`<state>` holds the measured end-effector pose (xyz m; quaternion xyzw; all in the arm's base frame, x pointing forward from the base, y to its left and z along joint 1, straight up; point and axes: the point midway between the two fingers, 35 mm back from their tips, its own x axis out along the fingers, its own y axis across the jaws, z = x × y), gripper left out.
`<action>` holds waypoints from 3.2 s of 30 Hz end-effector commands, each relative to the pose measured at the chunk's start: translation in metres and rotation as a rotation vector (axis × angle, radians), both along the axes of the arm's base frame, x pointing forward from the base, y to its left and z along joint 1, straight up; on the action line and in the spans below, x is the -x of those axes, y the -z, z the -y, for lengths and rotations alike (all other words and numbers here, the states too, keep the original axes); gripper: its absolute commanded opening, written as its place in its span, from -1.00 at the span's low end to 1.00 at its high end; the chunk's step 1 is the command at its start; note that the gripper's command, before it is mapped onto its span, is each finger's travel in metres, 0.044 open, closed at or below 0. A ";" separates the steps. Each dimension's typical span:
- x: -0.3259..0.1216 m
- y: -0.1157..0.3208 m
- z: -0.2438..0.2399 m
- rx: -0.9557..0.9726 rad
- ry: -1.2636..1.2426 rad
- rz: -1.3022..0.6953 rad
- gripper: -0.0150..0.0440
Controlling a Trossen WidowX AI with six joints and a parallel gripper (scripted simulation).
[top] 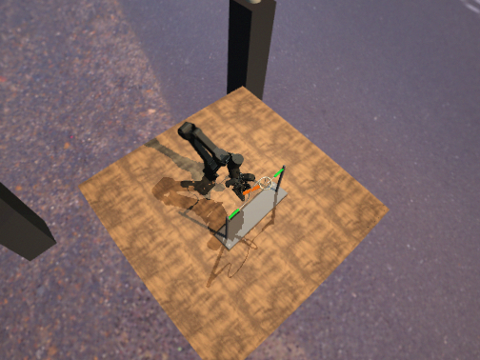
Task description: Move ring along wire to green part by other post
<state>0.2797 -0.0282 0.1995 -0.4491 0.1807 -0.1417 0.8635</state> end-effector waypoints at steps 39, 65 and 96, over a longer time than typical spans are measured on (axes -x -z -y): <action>0.002 0.068 -0.125 -0.866 -0.047 -0.013 -1.00; 0.005 0.068 -0.161 -0.941 -0.045 -0.011 -1.00; 0.006 0.073 -0.186 -0.943 -0.044 -0.006 -1.00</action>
